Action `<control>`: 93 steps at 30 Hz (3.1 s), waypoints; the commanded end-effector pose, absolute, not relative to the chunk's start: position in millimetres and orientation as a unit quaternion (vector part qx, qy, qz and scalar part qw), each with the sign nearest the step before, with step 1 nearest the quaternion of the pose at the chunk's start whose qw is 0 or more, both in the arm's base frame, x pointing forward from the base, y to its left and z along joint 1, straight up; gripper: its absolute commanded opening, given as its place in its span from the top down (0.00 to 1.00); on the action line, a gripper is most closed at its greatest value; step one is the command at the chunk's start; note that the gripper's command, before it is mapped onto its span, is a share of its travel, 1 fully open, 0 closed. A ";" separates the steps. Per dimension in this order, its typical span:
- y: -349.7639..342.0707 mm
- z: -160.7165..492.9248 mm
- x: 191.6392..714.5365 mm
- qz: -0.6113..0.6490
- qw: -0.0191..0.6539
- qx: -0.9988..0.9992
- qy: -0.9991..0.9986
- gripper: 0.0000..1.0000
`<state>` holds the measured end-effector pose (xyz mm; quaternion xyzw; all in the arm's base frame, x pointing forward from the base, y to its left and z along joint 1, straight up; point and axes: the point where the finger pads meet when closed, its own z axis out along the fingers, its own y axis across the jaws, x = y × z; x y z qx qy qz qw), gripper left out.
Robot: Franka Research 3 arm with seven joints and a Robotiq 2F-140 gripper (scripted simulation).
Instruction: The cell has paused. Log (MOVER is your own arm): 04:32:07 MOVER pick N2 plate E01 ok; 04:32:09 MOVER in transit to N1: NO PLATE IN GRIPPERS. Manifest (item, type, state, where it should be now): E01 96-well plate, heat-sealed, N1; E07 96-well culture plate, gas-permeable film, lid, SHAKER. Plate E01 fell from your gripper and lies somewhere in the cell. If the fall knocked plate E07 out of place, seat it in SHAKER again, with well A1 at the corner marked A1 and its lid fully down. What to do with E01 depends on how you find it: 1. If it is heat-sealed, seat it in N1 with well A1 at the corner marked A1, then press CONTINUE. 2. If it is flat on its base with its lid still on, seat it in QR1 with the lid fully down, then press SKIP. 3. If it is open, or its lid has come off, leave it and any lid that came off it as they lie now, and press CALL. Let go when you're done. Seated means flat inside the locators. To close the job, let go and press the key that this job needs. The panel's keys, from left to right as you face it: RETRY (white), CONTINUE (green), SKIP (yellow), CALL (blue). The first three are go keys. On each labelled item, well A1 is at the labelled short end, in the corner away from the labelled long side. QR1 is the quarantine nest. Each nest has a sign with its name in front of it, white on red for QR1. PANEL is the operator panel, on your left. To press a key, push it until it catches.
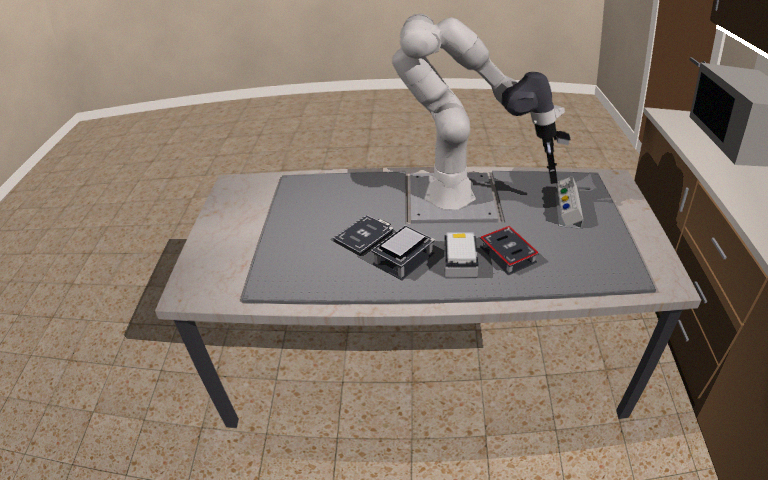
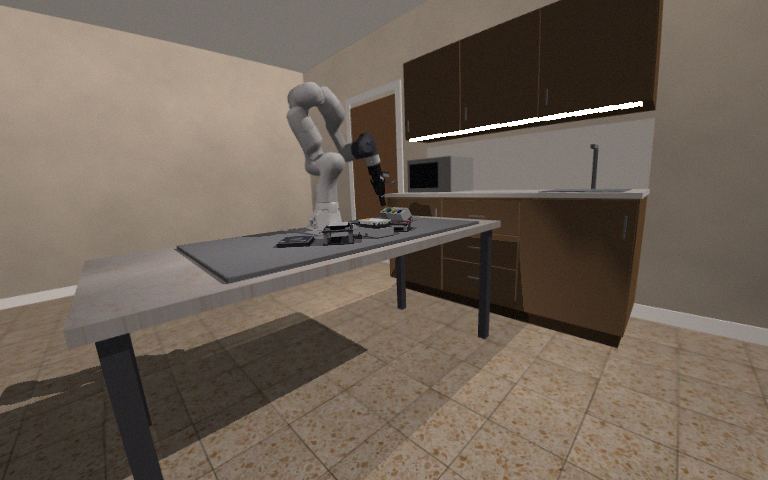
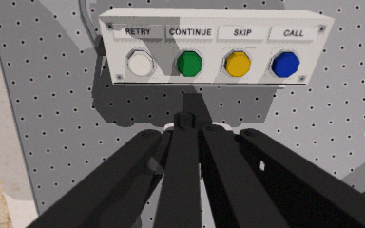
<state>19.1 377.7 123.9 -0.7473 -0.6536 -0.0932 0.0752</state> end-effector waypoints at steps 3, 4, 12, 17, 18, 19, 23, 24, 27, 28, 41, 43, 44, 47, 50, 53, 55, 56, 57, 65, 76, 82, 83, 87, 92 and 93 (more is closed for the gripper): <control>386.7 121.9 19.7 -0.099 0.083 -0.748 -0.651 0.90; 387.5 120.5 19.9 -0.099 0.083 -0.748 -0.651 0.90; 393.2 110.5 20.7 -0.099 0.083 -0.748 -0.651 0.90; 395.6 106.2 21.1 -0.099 0.083 -0.748 -0.651 0.90; 396.0 105.6 21.1 -0.099 0.083 -0.748 -0.651 0.90; 396.0 105.6 21.1 -0.099 0.083 -0.748 -0.651 0.90; 396.8 104.1 21.3 -0.099 0.083 -0.748 -0.651 0.90; 397.0 103.8 21.3 -0.099 0.083 -0.748 -0.651 0.90; 397.4 103.1 21.3 -0.099 0.083 -0.748 -0.651 0.90; 397.4 103.0 21.3 -0.099 0.083 -0.748 -0.651 0.90; 397.5 102.9 21.3 -0.099 0.083 -0.748 -0.651 0.90; 397.5 102.9 21.3 -0.099 0.083 -0.748 -0.651 0.90; 397.5 102.9 21.3 -0.099 0.083 -0.748 -0.651 0.90; 397.5 102.9 21.3 -0.099 0.083 -0.748 -0.651 0.90; 397.5 102.9 21.3 -0.099 0.083 -0.748 -0.651 0.90; 397.5 102.9 21.3 -0.099 0.083 -0.748 -0.651 0.90; 397.5 102.9 21.3 -0.099 0.083 -0.748 -0.651 0.90; 397.5 102.9 21.3 -0.099 0.083 -0.748 -0.651 0.90; 397.5 102.9 21.3 -0.099 0.083 -0.748 -0.651 0.90; 397.5 102.9 21.3 -0.099 0.083 -0.748 -0.651 0.90; 398.1 103.1 21.5 -0.099 0.083 -0.748 -0.651 0.90; 398.8 103.4 21.7 -0.099 0.083 -0.748 -0.651 0.90; 398.8 103.4 21.7 -0.099 0.083 -0.748 -0.651 0.90; 398.9 103.4 21.8 -0.099 0.083 -0.748 -0.651 0.90; 398.9 103.4 21.8 -0.099 0.083 -0.748 -0.651 0.90; 398.9 103.4 21.8 -0.099 0.083 -0.748 -0.651 0.90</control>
